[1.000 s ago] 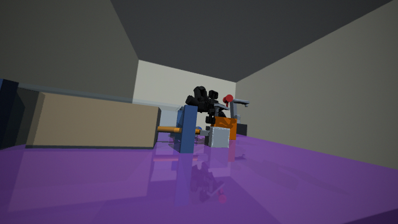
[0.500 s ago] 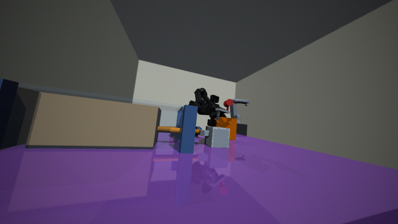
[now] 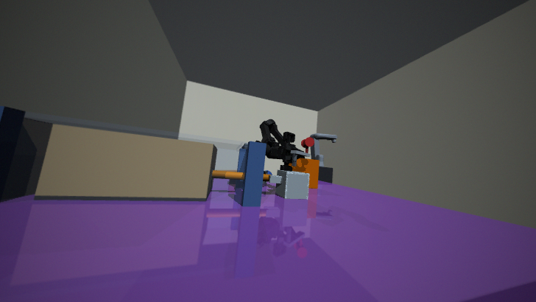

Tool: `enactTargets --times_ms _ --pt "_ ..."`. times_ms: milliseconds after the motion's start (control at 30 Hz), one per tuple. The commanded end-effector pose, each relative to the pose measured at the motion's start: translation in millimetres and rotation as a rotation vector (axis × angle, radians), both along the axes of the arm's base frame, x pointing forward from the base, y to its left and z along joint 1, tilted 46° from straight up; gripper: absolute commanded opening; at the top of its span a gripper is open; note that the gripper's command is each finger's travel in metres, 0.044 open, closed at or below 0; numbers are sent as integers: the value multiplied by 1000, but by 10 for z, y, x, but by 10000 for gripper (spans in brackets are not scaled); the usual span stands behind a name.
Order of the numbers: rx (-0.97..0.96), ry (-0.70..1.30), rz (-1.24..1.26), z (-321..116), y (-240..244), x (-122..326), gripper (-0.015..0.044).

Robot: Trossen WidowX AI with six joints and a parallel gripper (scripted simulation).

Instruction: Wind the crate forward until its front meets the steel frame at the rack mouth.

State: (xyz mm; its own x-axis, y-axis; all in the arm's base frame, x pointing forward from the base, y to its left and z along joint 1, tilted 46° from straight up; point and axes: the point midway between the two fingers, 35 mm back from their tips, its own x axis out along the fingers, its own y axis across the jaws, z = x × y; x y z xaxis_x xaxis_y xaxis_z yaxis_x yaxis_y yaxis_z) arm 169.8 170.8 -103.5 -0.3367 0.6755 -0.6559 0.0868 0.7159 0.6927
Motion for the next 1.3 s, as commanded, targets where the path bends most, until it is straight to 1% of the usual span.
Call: enactTargets --times_ms 0,233,1267 --pt "13 -2 1 -25 -24 -3 0" --pt "12 -2 1 -92 -92 -13 0" --pt "12 -2 1 -78 -204 -7 0"
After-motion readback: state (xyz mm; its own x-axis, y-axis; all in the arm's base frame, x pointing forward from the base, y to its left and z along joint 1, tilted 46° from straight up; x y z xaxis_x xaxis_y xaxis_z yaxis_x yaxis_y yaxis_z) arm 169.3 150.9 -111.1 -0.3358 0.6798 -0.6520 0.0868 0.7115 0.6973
